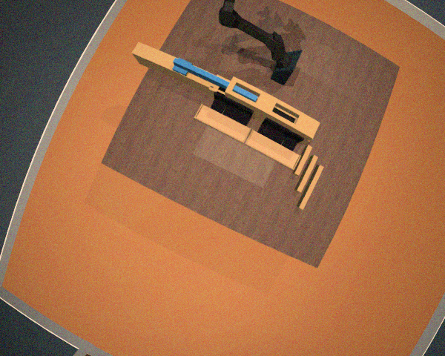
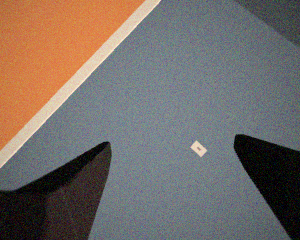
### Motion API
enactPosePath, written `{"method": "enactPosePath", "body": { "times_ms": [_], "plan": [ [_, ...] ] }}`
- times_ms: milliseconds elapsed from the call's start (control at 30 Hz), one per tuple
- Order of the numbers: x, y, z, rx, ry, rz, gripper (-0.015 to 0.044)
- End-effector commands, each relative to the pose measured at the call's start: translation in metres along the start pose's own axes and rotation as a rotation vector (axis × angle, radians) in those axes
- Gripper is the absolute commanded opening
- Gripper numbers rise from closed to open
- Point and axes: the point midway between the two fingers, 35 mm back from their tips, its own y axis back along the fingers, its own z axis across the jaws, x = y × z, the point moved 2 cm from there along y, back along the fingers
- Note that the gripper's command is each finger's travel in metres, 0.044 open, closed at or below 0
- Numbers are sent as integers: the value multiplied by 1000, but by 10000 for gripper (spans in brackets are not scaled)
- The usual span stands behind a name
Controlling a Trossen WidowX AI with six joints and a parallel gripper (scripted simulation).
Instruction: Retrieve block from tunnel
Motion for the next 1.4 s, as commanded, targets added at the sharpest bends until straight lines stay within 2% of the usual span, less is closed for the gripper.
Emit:
{"method": "enactPosePath", "body": {
  "times_ms": [0, 100, 367, 467, 667, 1033, 1200, 1367],
  "plan": [
    [0, 0, 0, 0, 0, 0, 426],
    [18, 9, 9, -10, -113, 96, 440],
    [97, 81, 68, 22, -701, 614, 440],
    [109, 102, 85, 41, -819, 732, 440],
    [129, 169, 137, 139, -1171, 1078, 440],
    [104, 278, 223, 507, -1777, 1610, 440],
    [66, 336, 266, 813, -2017, 1970, 440],
    [13, 382, 303, 1191, -2143, 2346, 440]
  ]
}}
